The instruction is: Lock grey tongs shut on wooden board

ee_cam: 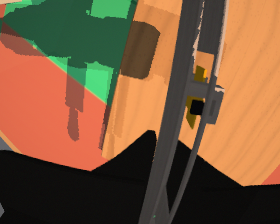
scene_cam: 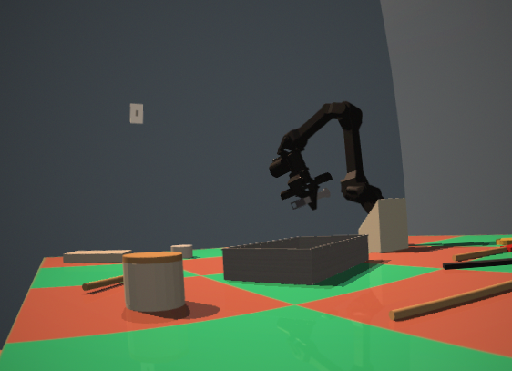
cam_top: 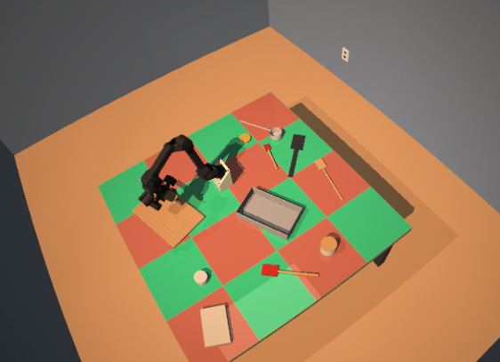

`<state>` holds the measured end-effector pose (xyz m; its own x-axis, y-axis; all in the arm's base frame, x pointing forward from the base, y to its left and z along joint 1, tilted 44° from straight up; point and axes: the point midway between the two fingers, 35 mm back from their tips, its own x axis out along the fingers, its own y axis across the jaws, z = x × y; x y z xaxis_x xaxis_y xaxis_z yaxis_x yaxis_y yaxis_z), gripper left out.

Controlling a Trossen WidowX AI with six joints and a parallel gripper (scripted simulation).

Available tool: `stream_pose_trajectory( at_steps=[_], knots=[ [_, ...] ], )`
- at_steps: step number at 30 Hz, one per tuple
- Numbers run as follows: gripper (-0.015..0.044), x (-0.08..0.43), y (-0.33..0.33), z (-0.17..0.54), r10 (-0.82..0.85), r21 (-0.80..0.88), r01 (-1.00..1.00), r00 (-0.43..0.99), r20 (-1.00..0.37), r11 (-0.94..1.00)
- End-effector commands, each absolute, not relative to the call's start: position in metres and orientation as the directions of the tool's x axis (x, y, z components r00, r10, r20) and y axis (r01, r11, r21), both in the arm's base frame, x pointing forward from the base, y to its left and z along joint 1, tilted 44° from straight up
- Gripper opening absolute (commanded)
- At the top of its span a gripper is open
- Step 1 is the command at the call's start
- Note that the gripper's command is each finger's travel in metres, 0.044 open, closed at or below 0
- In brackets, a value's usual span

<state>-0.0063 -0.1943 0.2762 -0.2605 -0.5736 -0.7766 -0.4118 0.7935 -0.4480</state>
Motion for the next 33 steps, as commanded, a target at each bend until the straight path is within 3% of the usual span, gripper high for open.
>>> stream_pose_trajectory(
  at_steps=[1,13,33],
  knots=[
    [-0.0150,-0.004,-0.194,0.290,-0.616,-0.496,-0.437,-0.187,-0.765,0.750],
    [-0.0150,0.004,-0.197,0.325,-0.718,-0.607,-0.538,0.004,-0.696,0.585],
    [-0.0150,0.005,-0.210,0.318,-0.724,-0.612,-0.544,0.012,-0.690,0.574]
  ],
)
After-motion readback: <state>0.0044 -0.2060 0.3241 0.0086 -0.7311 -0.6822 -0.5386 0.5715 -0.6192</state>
